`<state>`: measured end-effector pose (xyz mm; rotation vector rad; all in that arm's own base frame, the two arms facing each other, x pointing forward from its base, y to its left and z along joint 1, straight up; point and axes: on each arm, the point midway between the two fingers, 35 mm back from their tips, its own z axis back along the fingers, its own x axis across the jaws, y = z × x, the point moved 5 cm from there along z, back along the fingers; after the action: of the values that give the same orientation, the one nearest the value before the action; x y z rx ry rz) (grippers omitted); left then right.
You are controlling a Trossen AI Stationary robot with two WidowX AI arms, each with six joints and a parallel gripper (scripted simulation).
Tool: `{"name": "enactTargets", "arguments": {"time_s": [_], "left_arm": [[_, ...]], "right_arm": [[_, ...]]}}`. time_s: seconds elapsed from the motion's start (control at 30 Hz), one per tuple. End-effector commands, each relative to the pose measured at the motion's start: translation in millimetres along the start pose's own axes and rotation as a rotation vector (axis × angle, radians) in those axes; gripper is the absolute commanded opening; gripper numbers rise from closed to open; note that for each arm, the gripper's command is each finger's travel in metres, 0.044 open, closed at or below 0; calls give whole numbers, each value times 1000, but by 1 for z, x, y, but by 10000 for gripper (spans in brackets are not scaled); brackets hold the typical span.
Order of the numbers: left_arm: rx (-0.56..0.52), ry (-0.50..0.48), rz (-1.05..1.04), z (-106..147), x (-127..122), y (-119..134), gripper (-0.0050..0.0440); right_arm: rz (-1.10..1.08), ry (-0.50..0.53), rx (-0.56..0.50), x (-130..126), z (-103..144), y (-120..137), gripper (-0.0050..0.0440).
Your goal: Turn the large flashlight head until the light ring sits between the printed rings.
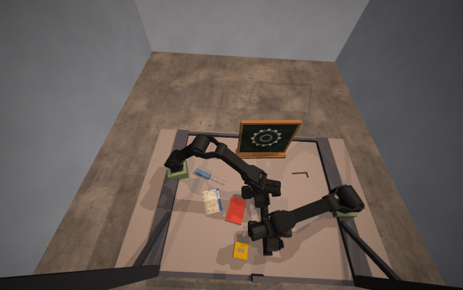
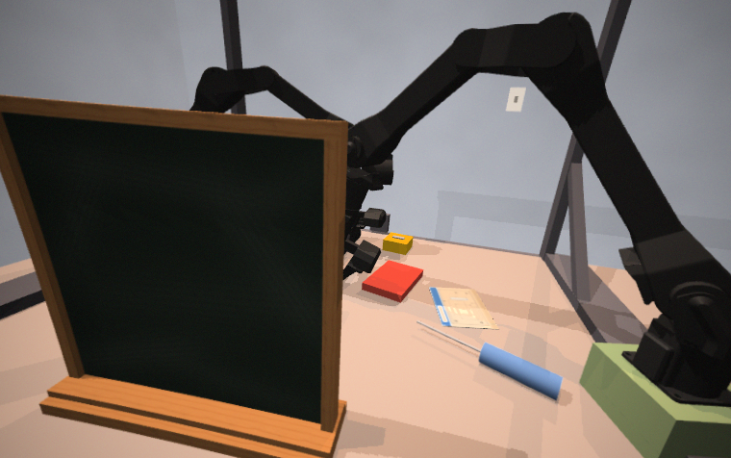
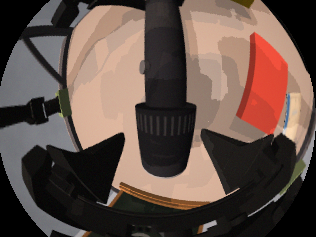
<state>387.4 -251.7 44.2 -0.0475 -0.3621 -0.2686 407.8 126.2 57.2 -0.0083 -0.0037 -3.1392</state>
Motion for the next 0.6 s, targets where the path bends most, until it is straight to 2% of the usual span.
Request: {"name": "enactTargets", "arguments": {"time_s": [0.0,0.1,0.13,0.5,0.57], "left_arm": [[-9,-13,-1,0,5,-1,440],[-10,-13,-1,0,4,-1,440],[-10,-13,-2,0,4,-1,226],[-10,-13,-2,0,4,-1,226],[-13,41,-1,2,11,-2,226]], "right_arm": [[1,40,-17,-4,16,-2,130],[1,40,-17,-4,16,-2,130],[1,40,-17,-4,16,-2,130],[1,40,-17,-4,16,-2,130],[1,40,-17,-4,16,-2,130]]}}
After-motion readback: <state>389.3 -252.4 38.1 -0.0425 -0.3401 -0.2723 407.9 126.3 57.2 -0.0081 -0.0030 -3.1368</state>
